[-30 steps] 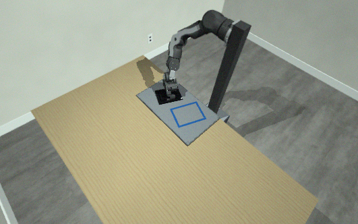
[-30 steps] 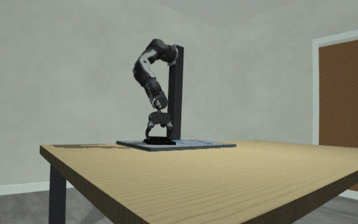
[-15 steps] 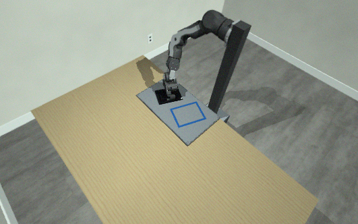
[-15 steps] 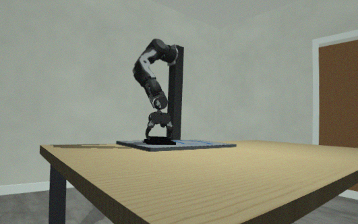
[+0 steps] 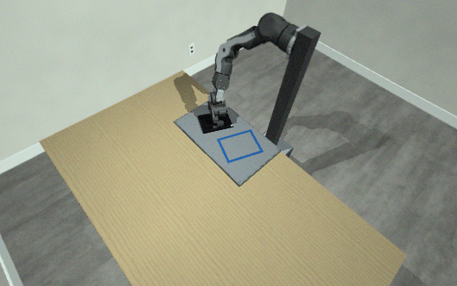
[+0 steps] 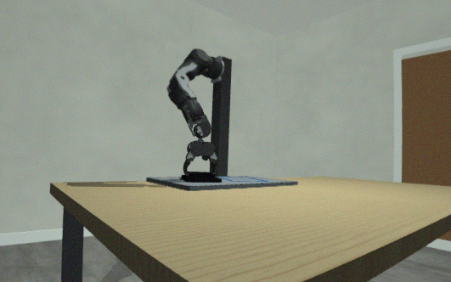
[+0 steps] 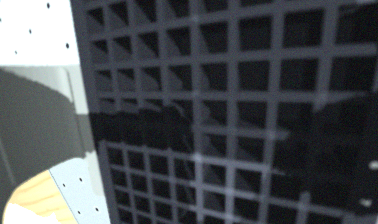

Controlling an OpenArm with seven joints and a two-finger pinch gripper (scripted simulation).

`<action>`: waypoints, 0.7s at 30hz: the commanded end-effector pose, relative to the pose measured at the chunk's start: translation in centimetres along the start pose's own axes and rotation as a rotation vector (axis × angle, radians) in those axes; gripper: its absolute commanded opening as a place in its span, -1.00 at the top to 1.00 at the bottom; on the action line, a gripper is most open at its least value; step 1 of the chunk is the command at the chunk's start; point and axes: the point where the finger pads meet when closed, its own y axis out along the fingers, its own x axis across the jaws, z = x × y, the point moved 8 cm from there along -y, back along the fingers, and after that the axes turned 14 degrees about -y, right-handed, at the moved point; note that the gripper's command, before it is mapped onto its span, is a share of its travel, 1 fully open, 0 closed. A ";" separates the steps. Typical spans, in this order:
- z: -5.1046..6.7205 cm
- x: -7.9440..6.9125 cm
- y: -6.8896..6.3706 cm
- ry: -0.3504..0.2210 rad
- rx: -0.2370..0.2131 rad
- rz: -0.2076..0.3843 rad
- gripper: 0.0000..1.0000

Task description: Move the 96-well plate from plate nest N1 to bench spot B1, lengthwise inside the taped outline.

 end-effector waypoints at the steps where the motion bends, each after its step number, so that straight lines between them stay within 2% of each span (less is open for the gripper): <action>1: 0.0 0.0 0.0 0.001 -0.001 -0.001 1.00; 10: 0.0 0.0 0.0 0.001 -0.001 -0.001 1.00; 15: -0.2 0.0 -3.2 0.005 -0.009 0.006 1.00; 21: -0.2 0.0 -3.2 0.005 -0.009 0.006 1.00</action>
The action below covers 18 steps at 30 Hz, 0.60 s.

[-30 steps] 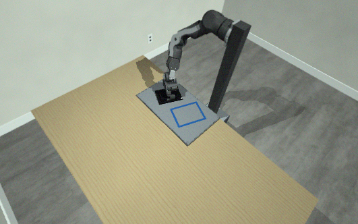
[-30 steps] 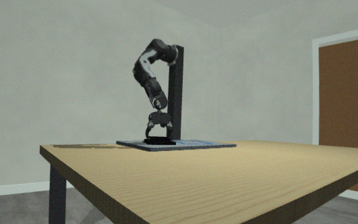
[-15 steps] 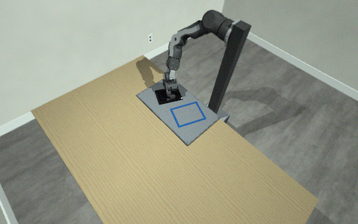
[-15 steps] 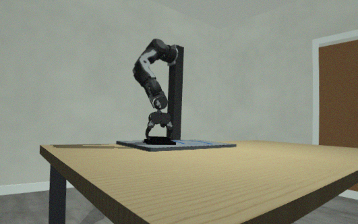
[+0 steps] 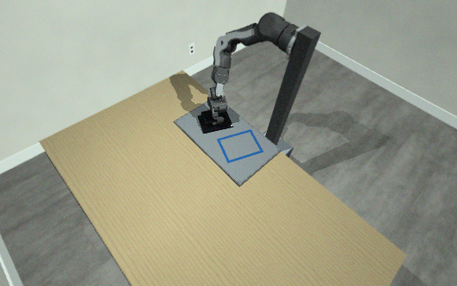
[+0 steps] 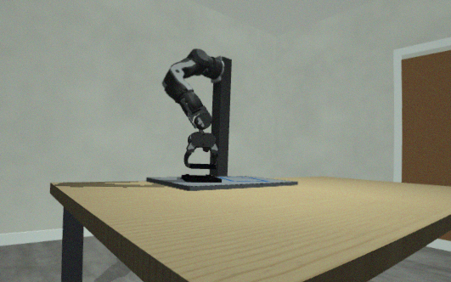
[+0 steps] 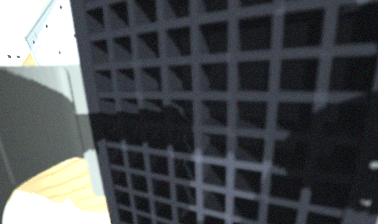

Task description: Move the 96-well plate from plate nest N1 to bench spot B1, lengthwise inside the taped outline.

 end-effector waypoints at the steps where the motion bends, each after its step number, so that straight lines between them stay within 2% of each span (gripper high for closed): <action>1: 0.0 -0.1 0.0 0.002 0.000 0.007 1.00; 6: 0.0 -0.1 0.0 0.002 0.000 0.007 1.00; 11: -0.1 0.0 -3.2 0.001 0.000 0.006 1.00; 18: -0.1 0.0 -3.2 0.001 0.000 0.006 1.00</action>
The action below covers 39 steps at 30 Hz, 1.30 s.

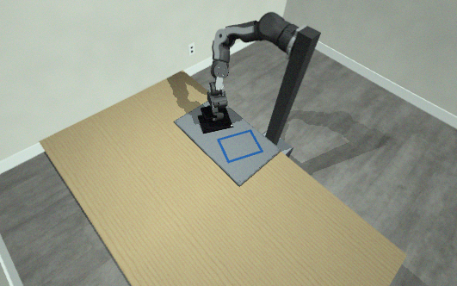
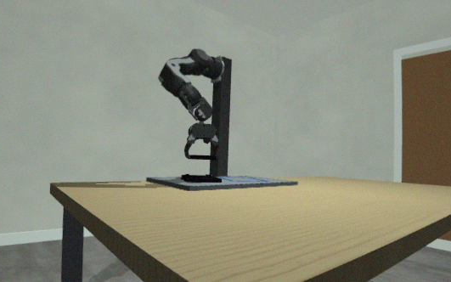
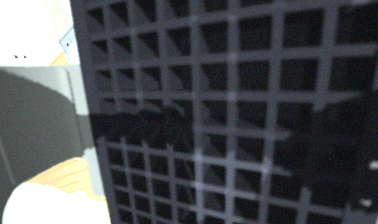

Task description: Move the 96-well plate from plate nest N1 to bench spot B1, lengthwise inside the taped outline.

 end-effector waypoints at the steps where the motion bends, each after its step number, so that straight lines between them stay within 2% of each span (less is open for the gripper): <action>1: 0.0 0.0 0.0 0.000 0.001 0.005 1.00; 5: 0.0 0.0 0.0 0.000 0.001 0.005 1.00; 10: 0.3 0.0 -3.1 0.000 0.001 0.005 1.00; 39: 0.7 0.0 -2.6 -0.005 0.008 0.000 1.00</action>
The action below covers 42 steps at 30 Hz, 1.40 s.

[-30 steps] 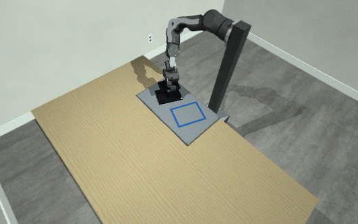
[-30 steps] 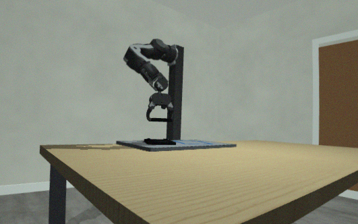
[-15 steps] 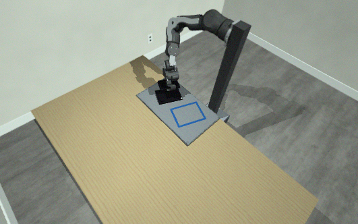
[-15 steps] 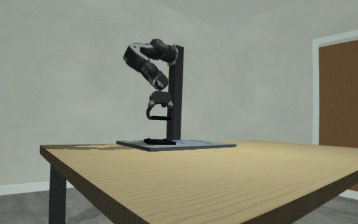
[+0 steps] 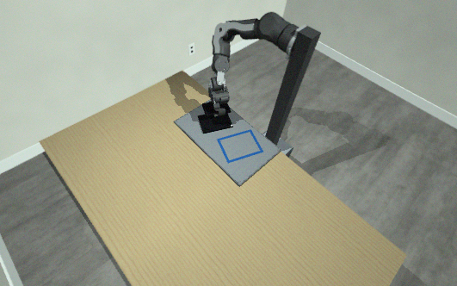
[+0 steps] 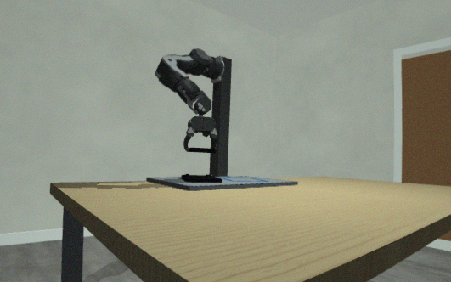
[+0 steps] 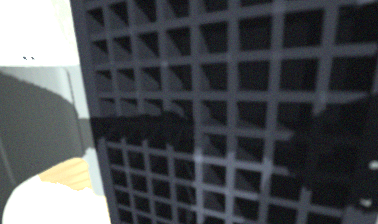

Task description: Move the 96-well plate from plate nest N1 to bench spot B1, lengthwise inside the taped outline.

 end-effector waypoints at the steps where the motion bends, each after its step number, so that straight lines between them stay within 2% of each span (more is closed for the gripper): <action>1: 0.0 0.8 0.0 -0.012 -0.003 -0.002 1.00; 5: 0.5 3.9 0.3 -0.061 -0.006 -0.006 1.00; 17: 0.5 3.9 0.3 -0.061 -0.006 -0.006 1.00; 22: 1.0 8.0 0.6 -0.061 -0.006 -0.007 1.00; 34: 1.0 8.0 0.6 -0.061 -0.006 -0.007 1.00; 39: 1.5 12.0 0.9 -0.061 -0.006 -0.007 1.00; 42: 1.5 12.0 0.9 -0.061 -0.006 -0.007 1.00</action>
